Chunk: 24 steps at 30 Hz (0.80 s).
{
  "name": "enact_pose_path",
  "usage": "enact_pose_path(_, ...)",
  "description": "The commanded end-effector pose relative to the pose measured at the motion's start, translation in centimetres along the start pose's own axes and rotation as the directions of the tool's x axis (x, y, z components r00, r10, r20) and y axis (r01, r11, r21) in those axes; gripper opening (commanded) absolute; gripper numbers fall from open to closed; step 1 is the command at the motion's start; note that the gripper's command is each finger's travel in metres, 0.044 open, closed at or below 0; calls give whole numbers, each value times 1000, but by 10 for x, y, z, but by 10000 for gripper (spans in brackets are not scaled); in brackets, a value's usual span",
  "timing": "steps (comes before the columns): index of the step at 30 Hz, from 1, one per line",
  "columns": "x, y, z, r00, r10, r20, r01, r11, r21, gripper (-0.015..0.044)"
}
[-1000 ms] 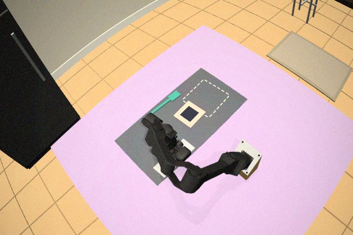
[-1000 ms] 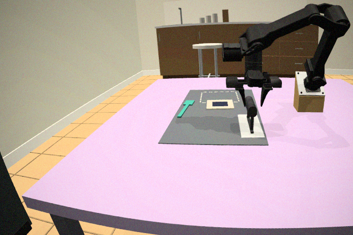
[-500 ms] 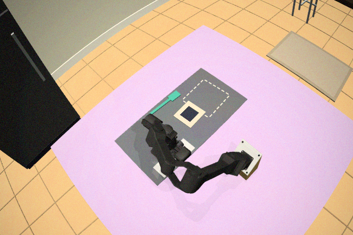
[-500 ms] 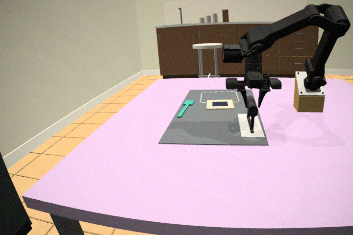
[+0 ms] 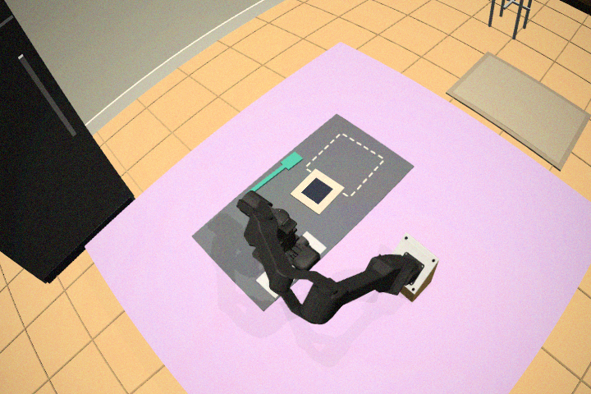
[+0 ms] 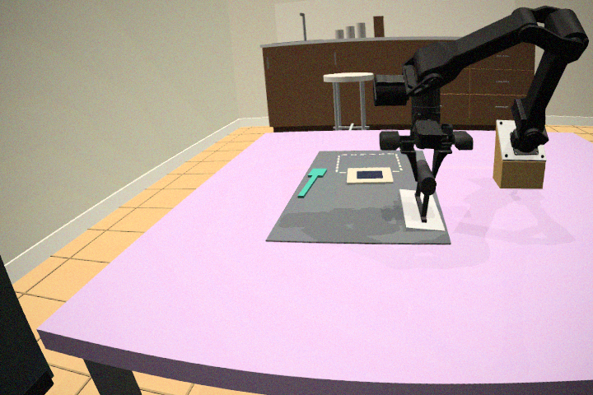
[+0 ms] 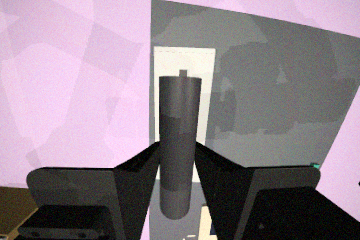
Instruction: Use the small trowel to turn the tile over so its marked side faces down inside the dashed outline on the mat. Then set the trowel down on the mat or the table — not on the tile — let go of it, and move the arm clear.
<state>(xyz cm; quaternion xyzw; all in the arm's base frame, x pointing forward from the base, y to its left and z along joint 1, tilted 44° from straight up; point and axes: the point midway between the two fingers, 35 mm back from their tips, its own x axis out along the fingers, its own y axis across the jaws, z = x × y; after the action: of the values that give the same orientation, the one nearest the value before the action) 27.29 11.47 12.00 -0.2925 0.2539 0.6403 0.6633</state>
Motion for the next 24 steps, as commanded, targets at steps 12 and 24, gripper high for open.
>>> enact_pose_path(12,1,1,-1,1000,6,-2,-7,945,-327,130)
enact_pose_path(24,1,1,-1,1000,6,-2,-6,770,-637,130)
